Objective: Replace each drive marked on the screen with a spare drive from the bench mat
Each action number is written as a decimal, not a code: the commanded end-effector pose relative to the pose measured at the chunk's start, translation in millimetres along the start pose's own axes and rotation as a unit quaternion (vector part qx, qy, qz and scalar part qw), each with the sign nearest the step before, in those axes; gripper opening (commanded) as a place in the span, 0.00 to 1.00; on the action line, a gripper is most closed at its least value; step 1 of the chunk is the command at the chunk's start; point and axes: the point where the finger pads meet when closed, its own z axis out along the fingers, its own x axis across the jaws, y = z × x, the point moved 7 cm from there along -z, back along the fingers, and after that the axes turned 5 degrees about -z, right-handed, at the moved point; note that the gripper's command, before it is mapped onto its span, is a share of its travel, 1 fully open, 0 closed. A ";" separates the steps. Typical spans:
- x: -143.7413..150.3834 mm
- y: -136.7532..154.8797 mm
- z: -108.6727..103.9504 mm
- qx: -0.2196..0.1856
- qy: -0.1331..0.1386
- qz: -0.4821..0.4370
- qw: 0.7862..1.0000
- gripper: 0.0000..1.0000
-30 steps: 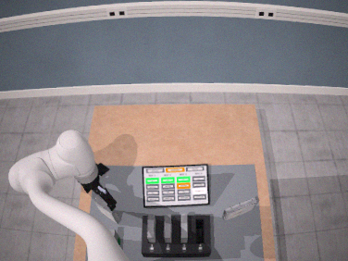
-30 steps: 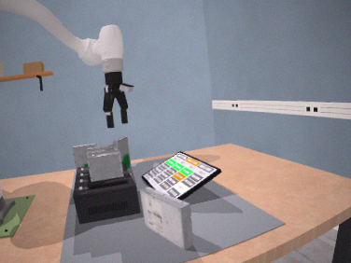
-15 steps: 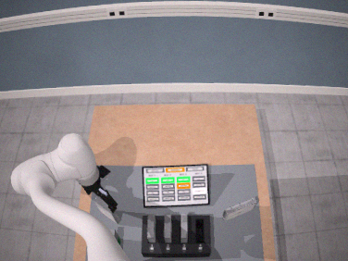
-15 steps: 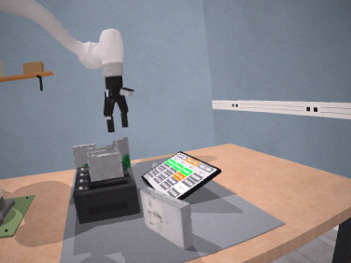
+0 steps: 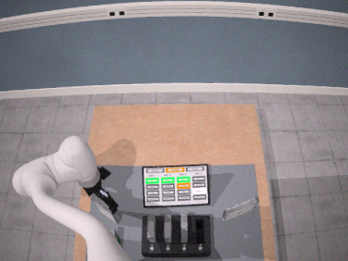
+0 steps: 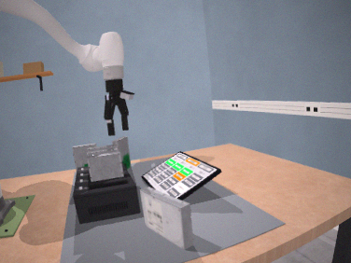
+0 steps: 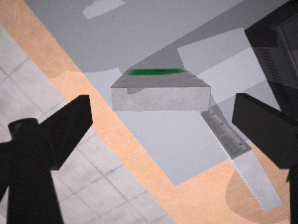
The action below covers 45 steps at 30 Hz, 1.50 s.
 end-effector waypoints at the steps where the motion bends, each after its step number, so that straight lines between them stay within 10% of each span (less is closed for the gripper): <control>1: -0.2 -0.1 0.9 0.000 -0.001 0.000 1.000 0.89; 45: -0.3 -0.1 17.2 0.000 -0.001 0.000 1.000 0.89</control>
